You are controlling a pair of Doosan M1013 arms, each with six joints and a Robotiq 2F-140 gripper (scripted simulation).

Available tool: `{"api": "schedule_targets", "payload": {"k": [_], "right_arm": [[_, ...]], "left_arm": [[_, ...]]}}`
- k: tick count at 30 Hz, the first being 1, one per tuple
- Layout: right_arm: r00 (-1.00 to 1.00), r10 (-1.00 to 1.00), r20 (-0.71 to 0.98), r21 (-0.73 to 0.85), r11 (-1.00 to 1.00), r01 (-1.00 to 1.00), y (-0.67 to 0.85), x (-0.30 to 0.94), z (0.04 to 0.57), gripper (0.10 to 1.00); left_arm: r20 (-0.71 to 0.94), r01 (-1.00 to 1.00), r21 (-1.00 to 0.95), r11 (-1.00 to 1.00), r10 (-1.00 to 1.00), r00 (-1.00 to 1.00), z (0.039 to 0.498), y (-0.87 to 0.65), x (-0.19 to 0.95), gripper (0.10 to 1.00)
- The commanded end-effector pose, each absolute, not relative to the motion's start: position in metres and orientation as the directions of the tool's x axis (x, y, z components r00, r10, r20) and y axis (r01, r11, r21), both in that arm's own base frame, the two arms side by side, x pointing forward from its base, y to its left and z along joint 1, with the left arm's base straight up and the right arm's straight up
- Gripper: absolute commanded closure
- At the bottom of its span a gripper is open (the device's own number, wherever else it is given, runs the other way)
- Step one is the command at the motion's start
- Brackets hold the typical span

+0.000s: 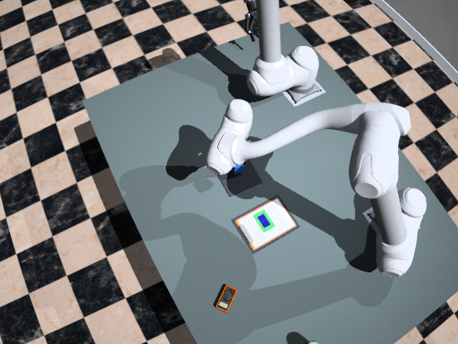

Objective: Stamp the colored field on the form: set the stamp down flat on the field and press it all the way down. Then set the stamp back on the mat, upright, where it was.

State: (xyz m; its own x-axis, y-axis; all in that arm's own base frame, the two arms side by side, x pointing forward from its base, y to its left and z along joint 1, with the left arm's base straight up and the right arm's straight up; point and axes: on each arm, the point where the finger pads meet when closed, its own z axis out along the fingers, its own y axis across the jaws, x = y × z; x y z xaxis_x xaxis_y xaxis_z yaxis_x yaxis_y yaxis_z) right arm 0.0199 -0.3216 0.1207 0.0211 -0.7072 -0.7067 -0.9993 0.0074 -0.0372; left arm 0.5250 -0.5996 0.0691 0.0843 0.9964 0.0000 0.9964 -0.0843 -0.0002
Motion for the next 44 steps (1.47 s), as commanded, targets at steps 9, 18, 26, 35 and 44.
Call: {"api": "schedule_targets", "payload": {"k": [9, 18, 26, 35, 44], "right_arm": [[0.021, -0.708, -0.706, -0.038, 0.007, -0.999, -0.322, 0.020, 0.121, 0.098], [0.021, -0.708, -0.706, -0.038, 0.007, -0.999, -0.322, 0.020, 0.121, 0.098], [0.021, -0.708, -0.706, -0.038, 0.007, -0.999, -0.322, 0.020, 0.121, 0.098], [0.021, -0.708, -0.706, -0.038, 0.007, -0.999, -0.322, 0.020, 0.121, 0.098], [0.021, -0.708, -0.706, -0.038, 0.007, -0.999, -0.322, 0.020, 0.121, 0.098]], "left_arm": [[-0.001, 0.996, 0.001, -0.084, 0.996, 0.084, 0.089, -0.600, 0.525, 0.547], [-0.001, 0.996, 0.001, -0.084, 0.996, 0.084, 0.141, -0.600, 0.525, 0.547], [-0.001, 0.996, 0.001, -0.084, 0.996, 0.084, 0.160, -0.600, 0.525, 0.547], [-0.001, 0.996, 0.001, -0.084, 0.996, 0.084, 0.160, -0.600, 0.525, 0.547], [-0.001, 0.996, 0.001, -0.084, 0.996, 0.084, 0.160, -0.600, 0.525, 0.547]]}}
